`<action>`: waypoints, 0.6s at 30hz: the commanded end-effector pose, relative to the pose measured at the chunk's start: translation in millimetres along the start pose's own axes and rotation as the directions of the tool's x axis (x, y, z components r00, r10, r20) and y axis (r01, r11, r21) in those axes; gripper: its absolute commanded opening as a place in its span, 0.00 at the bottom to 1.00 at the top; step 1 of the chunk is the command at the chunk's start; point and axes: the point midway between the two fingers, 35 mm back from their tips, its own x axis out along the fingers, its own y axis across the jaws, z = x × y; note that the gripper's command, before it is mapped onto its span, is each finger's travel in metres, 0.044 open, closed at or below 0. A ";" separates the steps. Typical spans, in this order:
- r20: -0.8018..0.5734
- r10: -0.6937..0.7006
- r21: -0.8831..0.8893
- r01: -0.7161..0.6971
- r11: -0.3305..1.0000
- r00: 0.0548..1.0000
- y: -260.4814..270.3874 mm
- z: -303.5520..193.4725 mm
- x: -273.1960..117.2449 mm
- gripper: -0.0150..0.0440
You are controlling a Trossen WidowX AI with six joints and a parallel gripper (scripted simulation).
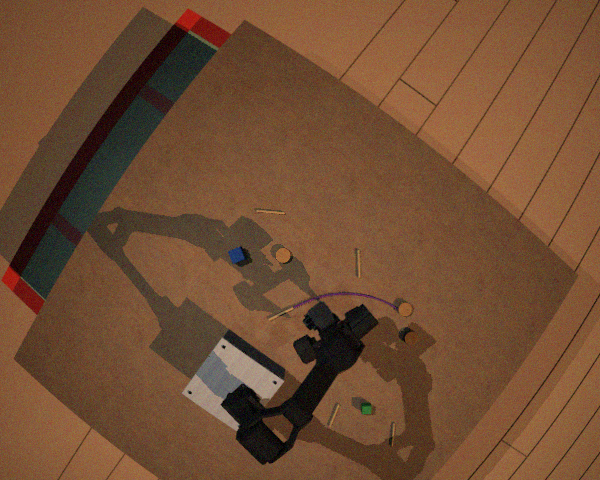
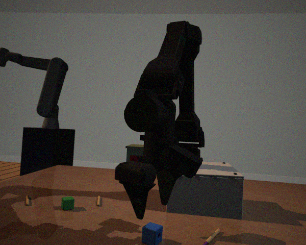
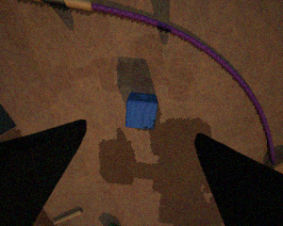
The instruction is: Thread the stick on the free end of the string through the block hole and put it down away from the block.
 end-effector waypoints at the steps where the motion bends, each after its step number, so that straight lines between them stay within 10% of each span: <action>1: 0.037 -0.018 -0.160 0.023 0.987 0.999 2.4 -1.5 -0.8 1.00; 14: 0.037 -0.018 -0.160 0.023 0.987 0.999 1.9 -2.0 -1.1 1.00; 18: 0.034 -0.017 -0.155 0.022 0.988 0.999 2.0 -1.9 -1.0 0.82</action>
